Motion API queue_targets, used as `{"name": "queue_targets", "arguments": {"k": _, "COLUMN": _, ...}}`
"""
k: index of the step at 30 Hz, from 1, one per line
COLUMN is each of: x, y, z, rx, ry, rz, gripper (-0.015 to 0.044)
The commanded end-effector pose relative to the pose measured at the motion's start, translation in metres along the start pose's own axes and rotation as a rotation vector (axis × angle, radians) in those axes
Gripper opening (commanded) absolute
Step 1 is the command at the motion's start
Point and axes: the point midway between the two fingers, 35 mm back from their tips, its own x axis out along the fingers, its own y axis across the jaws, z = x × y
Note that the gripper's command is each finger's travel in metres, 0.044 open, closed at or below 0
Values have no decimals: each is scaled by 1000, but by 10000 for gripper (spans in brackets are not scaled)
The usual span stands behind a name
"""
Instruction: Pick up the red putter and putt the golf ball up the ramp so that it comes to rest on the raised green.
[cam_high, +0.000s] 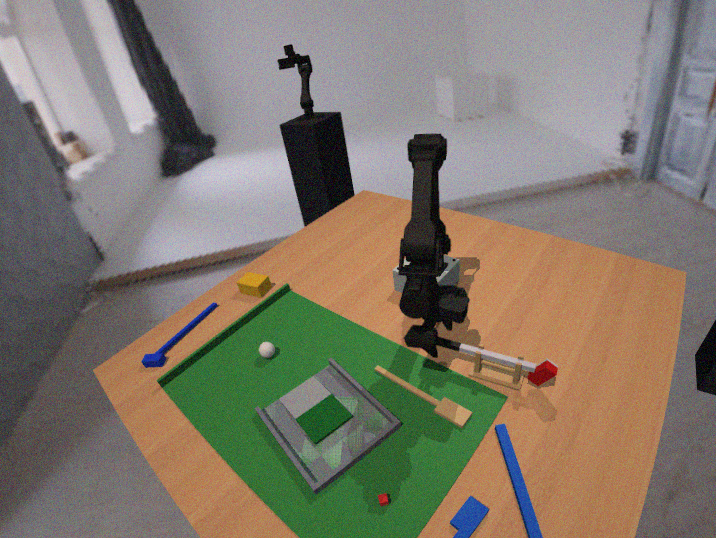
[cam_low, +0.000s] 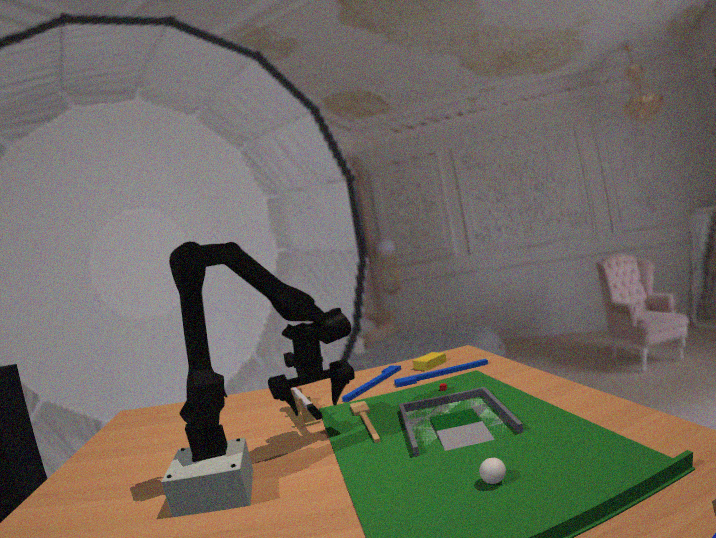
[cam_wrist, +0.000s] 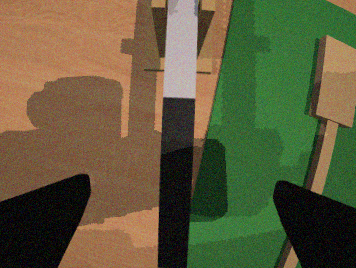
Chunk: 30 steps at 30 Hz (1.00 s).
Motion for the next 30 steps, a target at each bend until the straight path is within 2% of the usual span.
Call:
{"name": "queue_targets", "arguments": {"k": 1, "x": 12, "y": 4, "z": -4, "rx": 4, "ry": 0, "rz": 13, "gripper": 440}}
{"name": "queue_targets", "arguments": {"k": 24, "x": 35, "y": 4, "z": -10, "rx": 4, "ry": 0, "rz": 14, "gripper": 440}}
{"name": "queue_targets", "arguments": {"k": 30, "x": 32, "y": 3, "z": -9, "rx": 0, "ry": 2, "rz": 8, "gripper": 282}}
